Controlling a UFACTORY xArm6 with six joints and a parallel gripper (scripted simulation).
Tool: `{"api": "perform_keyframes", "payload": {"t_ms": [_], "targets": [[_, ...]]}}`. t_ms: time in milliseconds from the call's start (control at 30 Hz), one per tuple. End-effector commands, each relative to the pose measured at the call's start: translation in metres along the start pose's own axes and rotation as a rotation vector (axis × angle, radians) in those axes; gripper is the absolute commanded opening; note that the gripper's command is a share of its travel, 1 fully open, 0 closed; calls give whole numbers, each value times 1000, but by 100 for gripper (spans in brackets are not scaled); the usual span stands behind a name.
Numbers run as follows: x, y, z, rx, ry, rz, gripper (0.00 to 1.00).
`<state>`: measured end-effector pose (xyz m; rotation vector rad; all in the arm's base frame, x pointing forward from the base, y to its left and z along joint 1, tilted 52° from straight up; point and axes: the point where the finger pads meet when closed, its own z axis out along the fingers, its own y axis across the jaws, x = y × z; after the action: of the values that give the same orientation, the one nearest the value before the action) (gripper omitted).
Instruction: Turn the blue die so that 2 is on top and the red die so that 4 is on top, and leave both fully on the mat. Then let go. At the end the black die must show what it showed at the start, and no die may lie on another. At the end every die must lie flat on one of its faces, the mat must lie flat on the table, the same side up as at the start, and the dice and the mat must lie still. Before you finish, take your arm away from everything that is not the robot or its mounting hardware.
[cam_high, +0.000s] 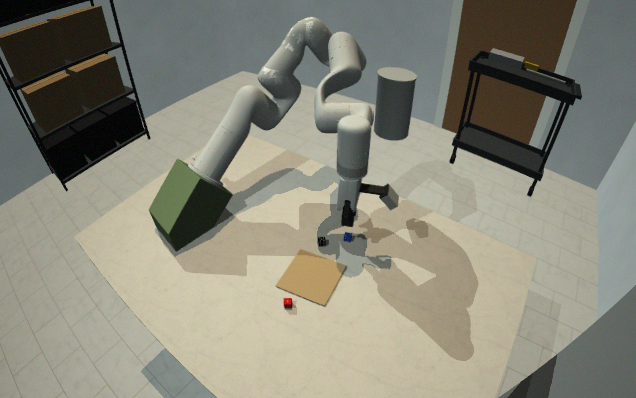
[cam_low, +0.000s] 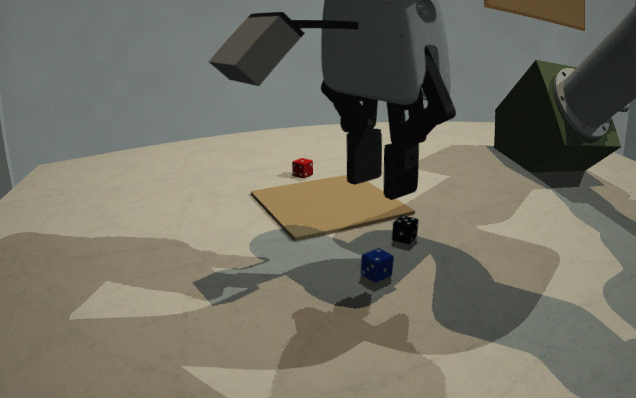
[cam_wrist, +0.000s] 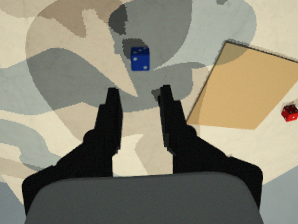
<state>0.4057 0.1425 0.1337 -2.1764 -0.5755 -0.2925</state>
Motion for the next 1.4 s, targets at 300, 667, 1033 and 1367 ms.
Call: {"api": "perform_keyframes", "payload": {"t_ms": [300, 667, 1033, 1367], "targets": [[1, 0, 0, -2, 2, -1, 36], [1, 0, 6, -2, 2, -1, 36], [1, 0, 19, -2, 2, -1, 36], [1, 0, 32, -2, 2, -1, 36]]}}
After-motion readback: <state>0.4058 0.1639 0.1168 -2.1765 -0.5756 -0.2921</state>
